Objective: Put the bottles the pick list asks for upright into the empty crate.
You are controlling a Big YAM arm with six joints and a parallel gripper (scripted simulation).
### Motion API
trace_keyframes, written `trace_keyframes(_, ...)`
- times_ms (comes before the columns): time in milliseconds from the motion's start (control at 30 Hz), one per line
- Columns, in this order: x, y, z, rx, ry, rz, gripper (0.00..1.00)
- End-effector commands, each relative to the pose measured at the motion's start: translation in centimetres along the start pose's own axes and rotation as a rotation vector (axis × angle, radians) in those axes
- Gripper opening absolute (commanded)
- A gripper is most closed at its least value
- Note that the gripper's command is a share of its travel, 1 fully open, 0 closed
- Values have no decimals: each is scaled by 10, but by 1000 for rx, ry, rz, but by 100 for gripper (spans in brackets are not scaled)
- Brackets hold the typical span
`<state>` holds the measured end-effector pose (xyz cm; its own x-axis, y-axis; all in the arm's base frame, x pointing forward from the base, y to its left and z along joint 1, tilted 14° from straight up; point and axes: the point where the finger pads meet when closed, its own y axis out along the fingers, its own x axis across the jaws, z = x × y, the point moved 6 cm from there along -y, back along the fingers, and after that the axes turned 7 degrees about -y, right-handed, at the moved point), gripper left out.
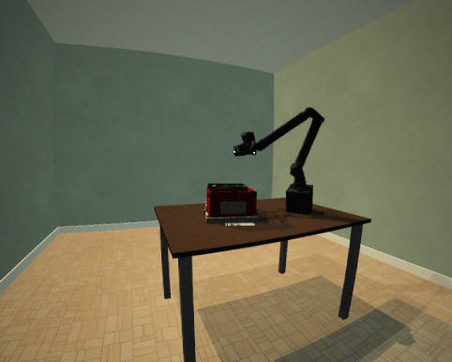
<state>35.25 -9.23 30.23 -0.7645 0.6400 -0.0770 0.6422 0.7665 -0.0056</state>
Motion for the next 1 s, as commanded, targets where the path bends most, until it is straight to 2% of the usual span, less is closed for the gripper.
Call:
trace_keyframes(0,-1,0,-3,-1,-9,1,100)
trace_keyframes(533,-1,0,-3,-1,-9,1,100)
trace_keyframes(567,0,0,0,0,0,0,61)
trace_keyframes(967,0,0,0,0,0,0,61)
